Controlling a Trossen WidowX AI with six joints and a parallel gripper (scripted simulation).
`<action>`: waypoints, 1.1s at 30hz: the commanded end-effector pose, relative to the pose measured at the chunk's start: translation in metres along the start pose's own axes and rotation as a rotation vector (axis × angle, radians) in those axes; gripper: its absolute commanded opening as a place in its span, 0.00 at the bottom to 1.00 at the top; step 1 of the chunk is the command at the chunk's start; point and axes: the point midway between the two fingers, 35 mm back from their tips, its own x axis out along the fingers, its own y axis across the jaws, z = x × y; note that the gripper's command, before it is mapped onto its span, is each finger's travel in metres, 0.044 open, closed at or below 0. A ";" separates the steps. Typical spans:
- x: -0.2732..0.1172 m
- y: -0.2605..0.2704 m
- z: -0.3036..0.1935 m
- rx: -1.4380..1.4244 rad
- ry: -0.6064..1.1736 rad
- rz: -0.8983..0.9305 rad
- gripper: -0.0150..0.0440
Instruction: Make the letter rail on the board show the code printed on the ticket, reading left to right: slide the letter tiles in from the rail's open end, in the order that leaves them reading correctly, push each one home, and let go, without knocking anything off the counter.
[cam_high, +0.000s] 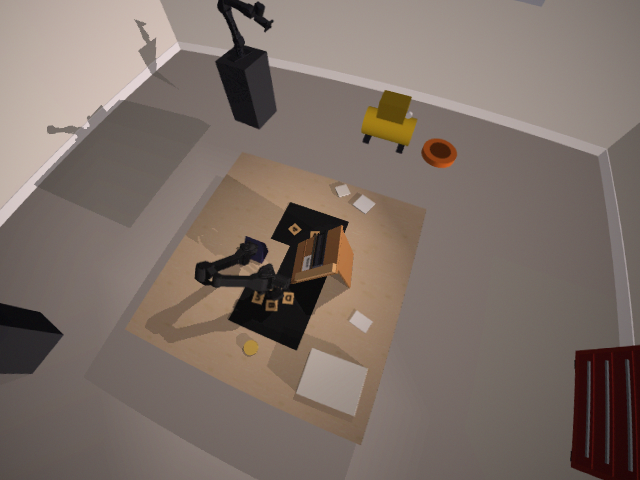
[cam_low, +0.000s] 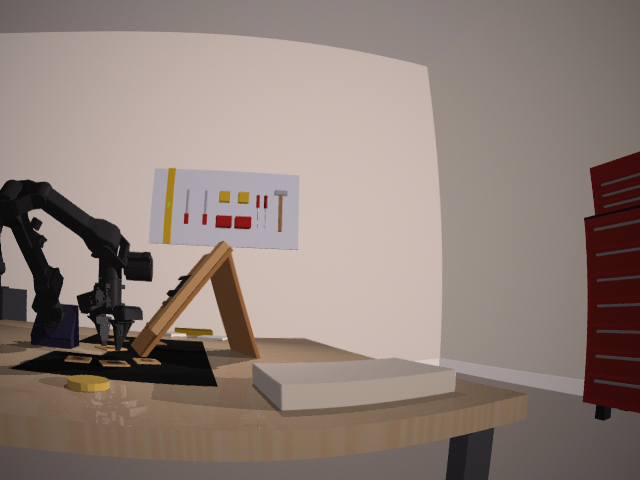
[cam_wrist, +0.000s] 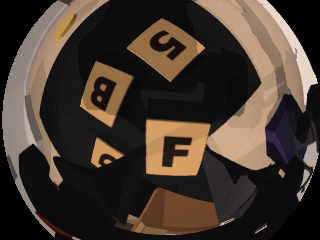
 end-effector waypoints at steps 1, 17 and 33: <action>-0.003 0.000 0.000 0.003 -0.005 0.003 0.25; -0.019 0.003 -0.010 -0.018 0.040 0.033 0.25; -0.064 0.011 -0.058 -0.173 0.226 0.177 0.25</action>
